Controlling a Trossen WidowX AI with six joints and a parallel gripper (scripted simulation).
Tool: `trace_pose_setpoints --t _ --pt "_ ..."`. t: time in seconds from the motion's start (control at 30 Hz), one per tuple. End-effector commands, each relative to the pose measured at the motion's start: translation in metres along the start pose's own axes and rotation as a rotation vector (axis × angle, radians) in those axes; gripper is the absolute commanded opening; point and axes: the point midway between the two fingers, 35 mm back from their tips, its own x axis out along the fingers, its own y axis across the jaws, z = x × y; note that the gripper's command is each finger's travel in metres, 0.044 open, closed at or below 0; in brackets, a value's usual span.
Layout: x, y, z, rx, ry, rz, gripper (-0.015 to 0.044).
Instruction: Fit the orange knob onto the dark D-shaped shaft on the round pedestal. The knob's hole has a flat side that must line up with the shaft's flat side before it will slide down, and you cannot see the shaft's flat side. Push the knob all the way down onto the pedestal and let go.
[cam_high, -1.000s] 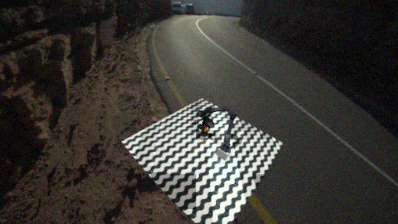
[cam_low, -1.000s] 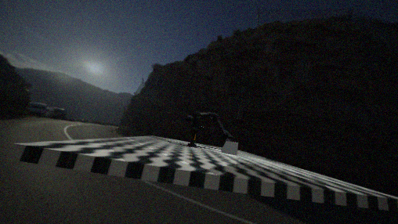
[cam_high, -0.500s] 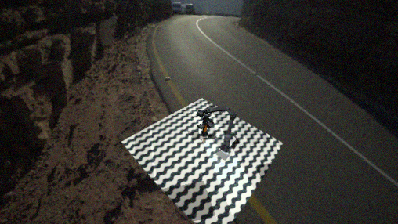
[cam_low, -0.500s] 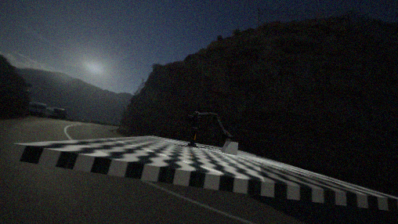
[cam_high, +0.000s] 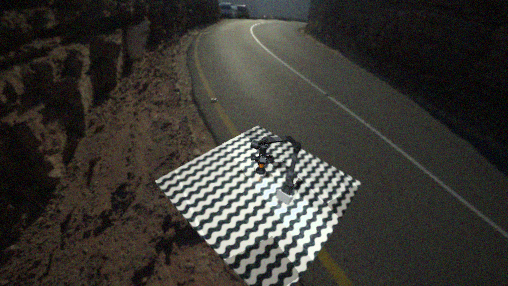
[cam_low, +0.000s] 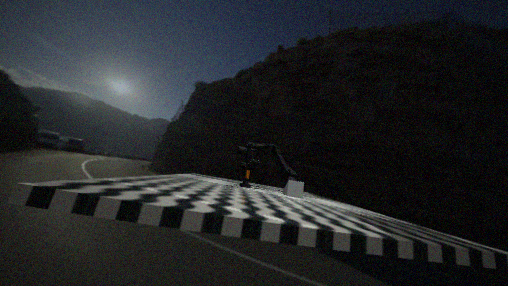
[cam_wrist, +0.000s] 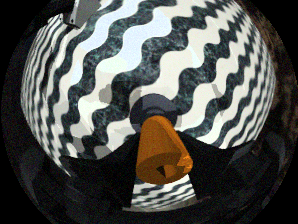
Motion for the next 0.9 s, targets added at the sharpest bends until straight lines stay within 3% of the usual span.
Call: trace_pose_setpoints --t 0.0,0.87 --pt "0.0004 -0.0011 -0.0015 0.365 0.003 -0.003 0.0000" --pt "-0.0034 0.0048 0.0016 2.111 0.000 -0.005 0.0000"
